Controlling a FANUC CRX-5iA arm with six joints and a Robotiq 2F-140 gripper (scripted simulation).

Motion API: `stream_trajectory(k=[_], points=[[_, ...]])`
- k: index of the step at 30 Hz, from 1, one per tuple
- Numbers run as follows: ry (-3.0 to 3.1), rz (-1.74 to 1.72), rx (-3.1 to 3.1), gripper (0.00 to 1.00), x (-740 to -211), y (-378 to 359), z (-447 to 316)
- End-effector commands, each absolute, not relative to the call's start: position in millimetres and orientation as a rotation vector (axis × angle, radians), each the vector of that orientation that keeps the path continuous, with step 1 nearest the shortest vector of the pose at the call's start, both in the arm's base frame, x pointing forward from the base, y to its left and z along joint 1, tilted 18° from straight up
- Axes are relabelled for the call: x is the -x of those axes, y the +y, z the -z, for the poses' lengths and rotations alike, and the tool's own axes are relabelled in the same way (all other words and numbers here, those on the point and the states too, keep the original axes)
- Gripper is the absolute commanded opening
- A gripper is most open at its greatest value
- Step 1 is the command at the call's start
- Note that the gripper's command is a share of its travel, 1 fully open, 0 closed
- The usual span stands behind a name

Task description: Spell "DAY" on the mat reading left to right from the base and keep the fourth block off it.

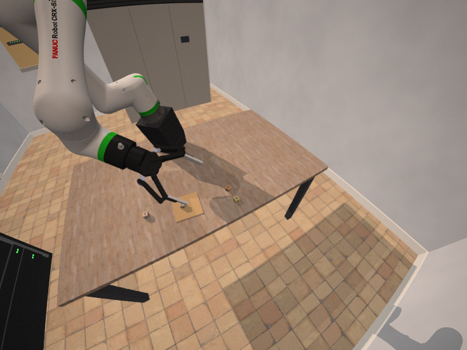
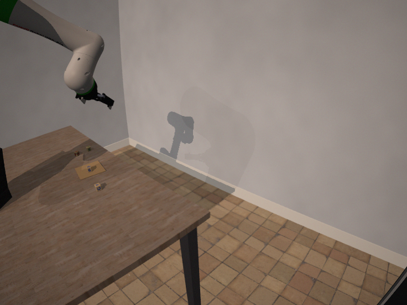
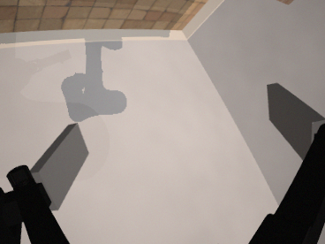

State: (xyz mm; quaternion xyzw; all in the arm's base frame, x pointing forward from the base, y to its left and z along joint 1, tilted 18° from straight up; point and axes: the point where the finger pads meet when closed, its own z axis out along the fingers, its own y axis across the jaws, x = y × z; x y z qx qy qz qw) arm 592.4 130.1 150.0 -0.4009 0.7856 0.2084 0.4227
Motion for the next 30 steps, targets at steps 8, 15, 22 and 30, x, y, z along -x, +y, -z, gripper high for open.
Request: stream_trajectory(k=[8,15,22,30], points=[[1.966,-0.522,1.004,1.00,-592.5,130.2,-150.2],[1.966,-0.522,1.004,1.00,-592.5,130.2,-150.2],[1.986,-0.511,1.011,1.00,-591.9,132.2,-145.2],[2.132,-0.393,1.069,1.00,-591.9,149.0,-110.1]])
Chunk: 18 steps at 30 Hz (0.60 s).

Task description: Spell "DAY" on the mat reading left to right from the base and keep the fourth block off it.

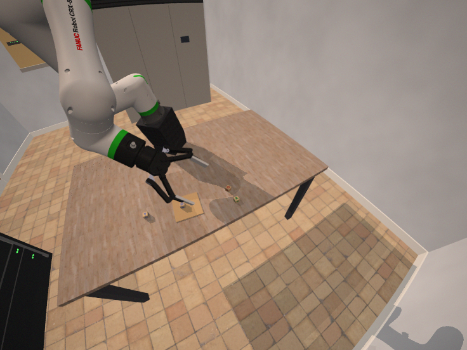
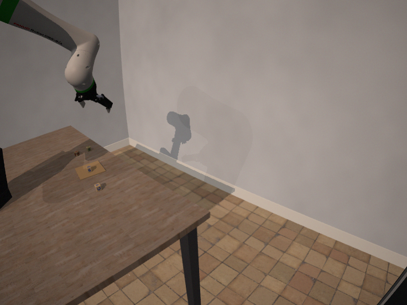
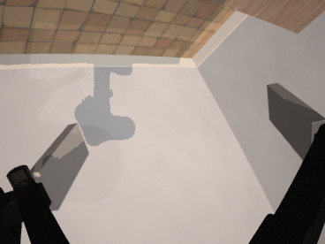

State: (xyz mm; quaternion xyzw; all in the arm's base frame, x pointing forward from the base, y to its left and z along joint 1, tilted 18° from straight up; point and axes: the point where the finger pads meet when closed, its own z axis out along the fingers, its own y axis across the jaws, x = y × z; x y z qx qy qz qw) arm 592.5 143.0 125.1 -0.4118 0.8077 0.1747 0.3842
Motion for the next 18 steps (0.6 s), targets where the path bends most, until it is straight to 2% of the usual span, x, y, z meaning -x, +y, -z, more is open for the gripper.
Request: stream_trajectory(k=[1,18], points=[[2.162,-0.365,1.081,1.00,-592.3,152.8,-102.9],[2.357,-0.168,1.162,1.00,-595.0,179.2,-55.1]])
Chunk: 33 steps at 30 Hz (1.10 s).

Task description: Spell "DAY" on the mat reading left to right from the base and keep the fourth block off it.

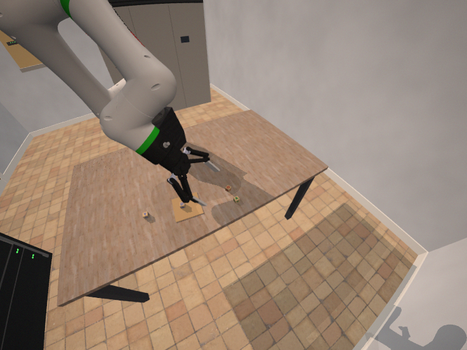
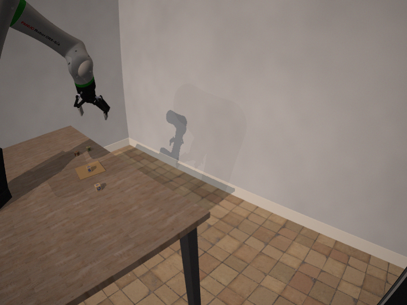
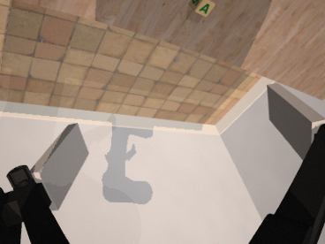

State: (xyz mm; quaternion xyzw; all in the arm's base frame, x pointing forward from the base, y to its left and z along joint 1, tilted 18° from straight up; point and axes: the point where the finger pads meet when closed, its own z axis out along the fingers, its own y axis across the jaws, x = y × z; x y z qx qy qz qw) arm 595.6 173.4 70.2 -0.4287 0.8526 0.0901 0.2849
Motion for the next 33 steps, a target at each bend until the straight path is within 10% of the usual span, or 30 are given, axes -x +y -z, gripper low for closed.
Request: stream_trajectory(k=[1,33], points=[[2.357,-0.168,1.162,1.00,-595.0,179.2,-55.1],[2.818,0.465,1.334,1.00,-599.0,253.3,74.0]])
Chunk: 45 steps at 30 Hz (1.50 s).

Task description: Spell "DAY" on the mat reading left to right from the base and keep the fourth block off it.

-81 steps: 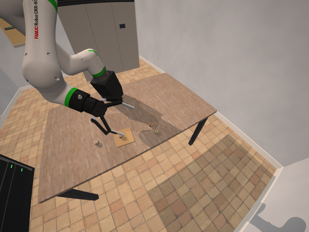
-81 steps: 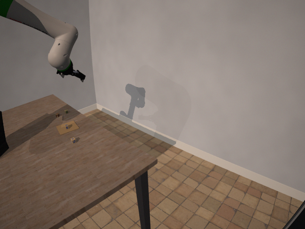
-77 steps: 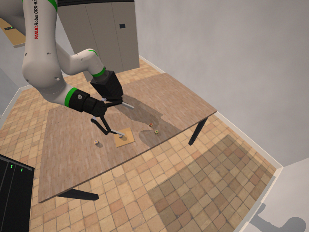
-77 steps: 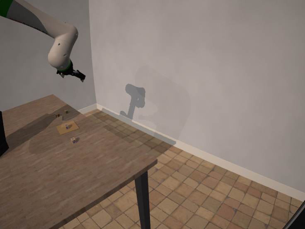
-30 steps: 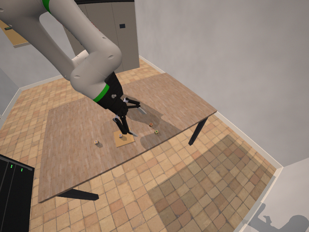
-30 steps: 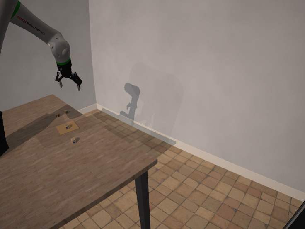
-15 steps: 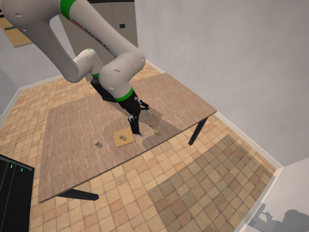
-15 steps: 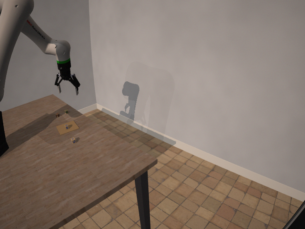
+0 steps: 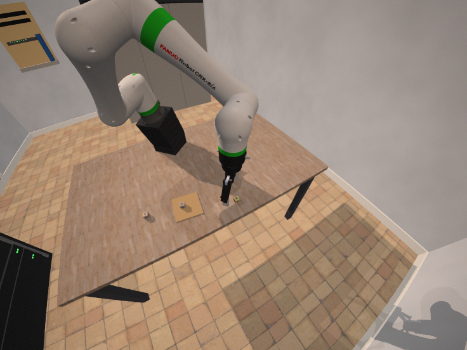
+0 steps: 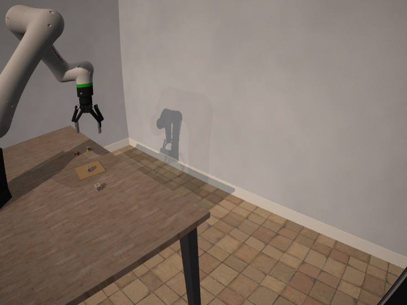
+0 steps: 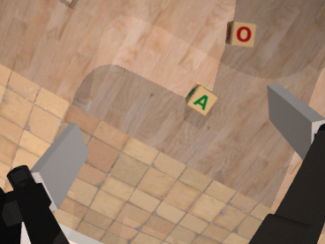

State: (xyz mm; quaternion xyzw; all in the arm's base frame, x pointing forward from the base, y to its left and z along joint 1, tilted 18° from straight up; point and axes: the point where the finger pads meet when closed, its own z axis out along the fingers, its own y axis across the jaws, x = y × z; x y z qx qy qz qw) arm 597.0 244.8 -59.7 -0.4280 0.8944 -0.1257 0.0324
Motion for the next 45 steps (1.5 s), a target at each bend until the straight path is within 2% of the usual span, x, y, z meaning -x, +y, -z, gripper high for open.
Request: stream_trajectory(k=[1,14,45], points=[[2.843,0.512,1.342,1.00,-599.1,257.8,82.2],[2.940,0.713,1.372,1.00,-599.5,276.1,116.3],[2.942,0.718,1.372,1.00,-599.4,276.5,117.0]])
